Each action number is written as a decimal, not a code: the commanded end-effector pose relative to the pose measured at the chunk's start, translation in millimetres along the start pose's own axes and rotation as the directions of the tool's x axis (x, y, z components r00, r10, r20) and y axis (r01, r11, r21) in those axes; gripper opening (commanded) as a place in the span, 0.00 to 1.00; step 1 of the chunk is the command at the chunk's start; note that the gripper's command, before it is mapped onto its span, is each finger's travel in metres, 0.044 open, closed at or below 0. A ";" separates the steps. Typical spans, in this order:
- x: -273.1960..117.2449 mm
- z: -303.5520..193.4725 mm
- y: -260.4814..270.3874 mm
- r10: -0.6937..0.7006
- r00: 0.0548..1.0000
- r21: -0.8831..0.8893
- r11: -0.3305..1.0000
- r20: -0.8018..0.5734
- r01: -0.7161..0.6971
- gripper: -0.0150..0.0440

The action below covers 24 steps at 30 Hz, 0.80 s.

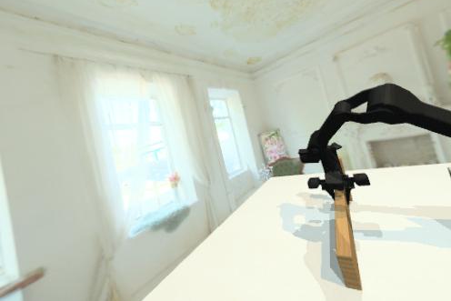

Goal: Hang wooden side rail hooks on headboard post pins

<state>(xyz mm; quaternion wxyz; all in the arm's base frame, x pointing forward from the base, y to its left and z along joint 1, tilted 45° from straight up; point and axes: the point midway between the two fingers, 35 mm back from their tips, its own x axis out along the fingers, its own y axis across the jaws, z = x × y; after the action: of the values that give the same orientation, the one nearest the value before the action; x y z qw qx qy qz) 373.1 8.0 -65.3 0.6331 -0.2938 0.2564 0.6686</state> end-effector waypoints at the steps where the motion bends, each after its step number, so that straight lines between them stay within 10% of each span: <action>1: -6.4 -3.1 -2.5 -0.018 1.000 0.001 1.000 -0.001 0.018 0.25; 24: -3.9 -5.7 0.1 -0.018 1.000 0.001 1.000 -0.001 0.018 0.25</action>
<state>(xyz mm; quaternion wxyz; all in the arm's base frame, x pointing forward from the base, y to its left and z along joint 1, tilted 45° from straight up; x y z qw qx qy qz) 372.9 6.7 -67.0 0.6351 -0.2941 0.2555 0.6670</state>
